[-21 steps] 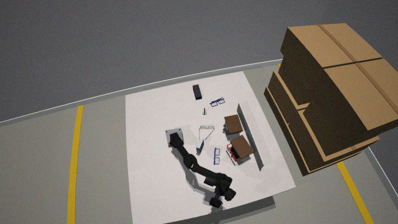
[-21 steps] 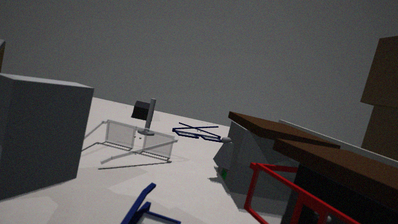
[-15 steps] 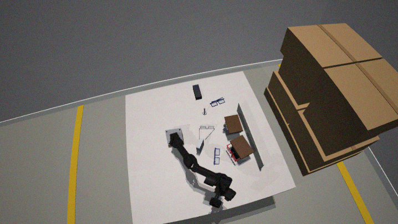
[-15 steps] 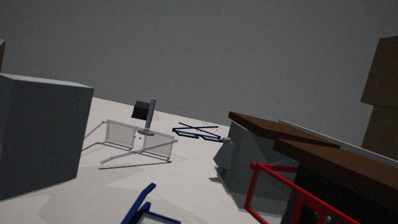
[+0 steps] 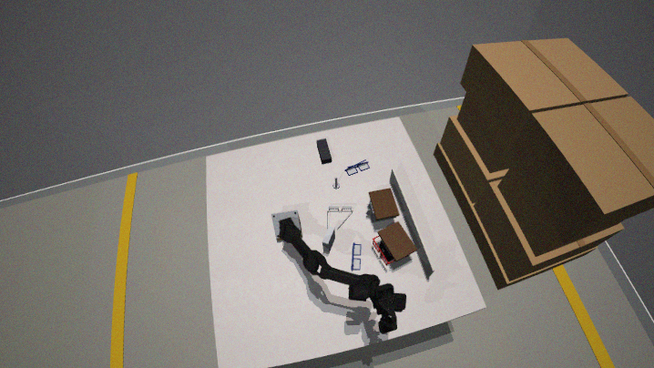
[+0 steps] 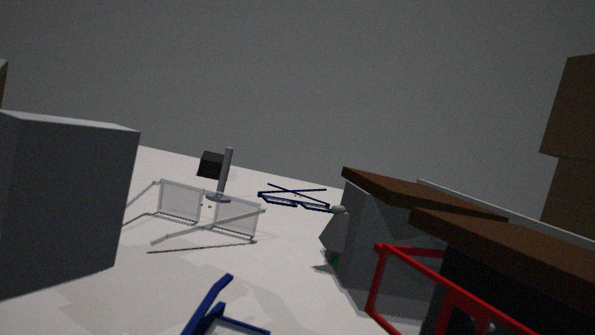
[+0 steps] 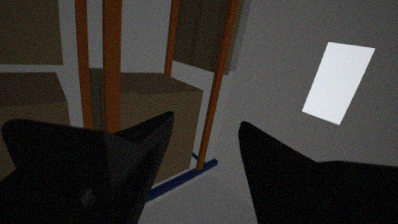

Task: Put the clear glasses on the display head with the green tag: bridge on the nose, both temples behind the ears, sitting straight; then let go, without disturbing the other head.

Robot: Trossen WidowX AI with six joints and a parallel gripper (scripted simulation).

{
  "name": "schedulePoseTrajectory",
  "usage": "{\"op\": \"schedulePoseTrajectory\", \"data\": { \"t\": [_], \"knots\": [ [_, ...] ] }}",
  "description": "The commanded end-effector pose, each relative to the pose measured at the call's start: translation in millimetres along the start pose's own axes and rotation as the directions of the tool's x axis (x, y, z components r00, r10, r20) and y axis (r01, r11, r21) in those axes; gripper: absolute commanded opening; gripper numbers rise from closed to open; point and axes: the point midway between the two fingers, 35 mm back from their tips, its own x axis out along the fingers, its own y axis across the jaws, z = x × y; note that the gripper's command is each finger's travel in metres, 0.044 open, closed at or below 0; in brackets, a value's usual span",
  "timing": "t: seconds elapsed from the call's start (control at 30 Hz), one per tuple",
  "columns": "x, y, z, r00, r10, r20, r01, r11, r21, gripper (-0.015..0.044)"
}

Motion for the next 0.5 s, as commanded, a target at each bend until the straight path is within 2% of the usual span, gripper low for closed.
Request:
{"op": "schedulePoseTrajectory", "data": {
  "t": [0.0, 0.2, 0.33, 0.47],
  "knots": [
    [-23, 7, 62, 0.977, 0.11, 0.181, -0.155, 0.954, 0.258, 0.02],
    [-67, 2, 139, 0.879, 0.213, 0.427, -0.426, 0.754, 0.501, 0.02],
    [-111, 5, 186, 0.804, 0.192, 0.563, -0.519, 0.691, 0.504, 0.02],
    [-133, -5, 210, 0.741, 0.209, 0.639, -0.62, 0.577, 0.531, 0.02]
  ]
}}
